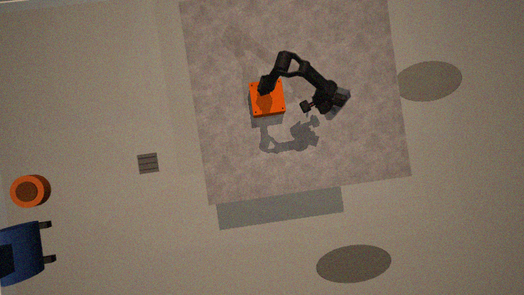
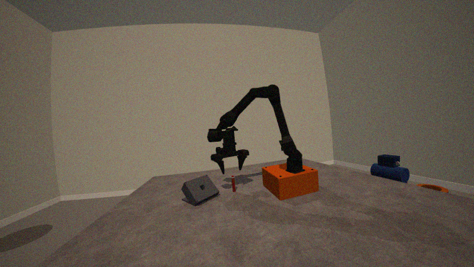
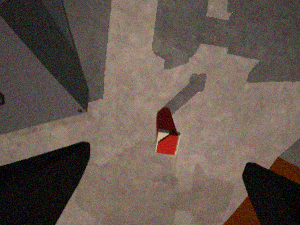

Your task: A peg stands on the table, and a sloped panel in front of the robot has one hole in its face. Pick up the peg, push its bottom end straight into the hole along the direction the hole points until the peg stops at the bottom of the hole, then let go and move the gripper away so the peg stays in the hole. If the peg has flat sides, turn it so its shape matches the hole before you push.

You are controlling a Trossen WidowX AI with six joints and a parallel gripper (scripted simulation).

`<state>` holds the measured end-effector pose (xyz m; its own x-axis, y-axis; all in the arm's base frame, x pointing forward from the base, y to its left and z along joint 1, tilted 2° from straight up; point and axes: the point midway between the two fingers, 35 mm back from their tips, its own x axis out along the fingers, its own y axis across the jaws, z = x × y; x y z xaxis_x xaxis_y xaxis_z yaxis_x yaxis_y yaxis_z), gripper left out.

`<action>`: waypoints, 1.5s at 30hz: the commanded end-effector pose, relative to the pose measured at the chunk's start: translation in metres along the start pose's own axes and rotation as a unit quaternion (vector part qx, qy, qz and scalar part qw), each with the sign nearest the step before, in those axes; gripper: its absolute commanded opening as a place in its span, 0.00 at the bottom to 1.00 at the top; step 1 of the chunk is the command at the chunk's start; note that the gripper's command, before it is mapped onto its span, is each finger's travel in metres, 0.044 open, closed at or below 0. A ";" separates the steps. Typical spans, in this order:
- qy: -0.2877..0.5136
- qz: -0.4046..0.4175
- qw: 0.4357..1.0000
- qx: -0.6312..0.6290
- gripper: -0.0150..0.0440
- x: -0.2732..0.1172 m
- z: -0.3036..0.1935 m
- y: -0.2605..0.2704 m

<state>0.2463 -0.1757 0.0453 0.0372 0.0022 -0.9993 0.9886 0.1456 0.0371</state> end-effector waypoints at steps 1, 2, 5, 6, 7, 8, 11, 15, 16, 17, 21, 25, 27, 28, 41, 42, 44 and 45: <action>0.002 0.000 1.000 0.008 1.00 0.000 0.000 0.000; 0.002 0.000 1.000 0.008 1.00 0.001 0.000 0.000; 0.002 0.000 1.000 0.008 1.00 0.005 0.000 0.000; 0.002 0.000 1.000 0.008 1.00 0.007 0.000 0.000; 0.002 0.000 1.000 0.008 1.00 0.008 0.000 0.000; 0.002 0.000 1.000 0.008 1.00 0.010 0.000 0.000; 0.002 0.000 1.000 0.008 1.00 0.015 0.001 0.000; 0.002 0.000 1.000 0.008 1.00 0.022 0.001 0.001; 0.002 0.000 1.000 0.008 1.00 0.023 0.001 0.001; 0.002 0.000 1.000 0.008 1.00 0.025 0.001 0.001; 0.002 0.000 1.000 0.008 1.00 0.031 0.001 0.001; 0.002 0.000 1.000 0.008 1.00 0.038 0.001 0.001; 0.002 0.000 1.000 0.008 1.00 0.041 0.001 0.001; 0.002 0.000 1.000 0.008 1.00 0.043 0.001 0.000; 0.003 0.000 1.000 0.008 1.00 0.063 -0.001 -0.001; 0.003 0.000 1.000 0.008 1.00 0.063 -0.001 -0.001; 0.000 0.001 1.000 0.006 0.96 0.059 0.001 0.000; 0.000 0.001 1.000 0.006 0.91 0.059 0.001 0.000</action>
<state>0.2483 -0.1761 -0.0146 0.0373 0.0029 -0.9993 0.9903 0.1338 0.0374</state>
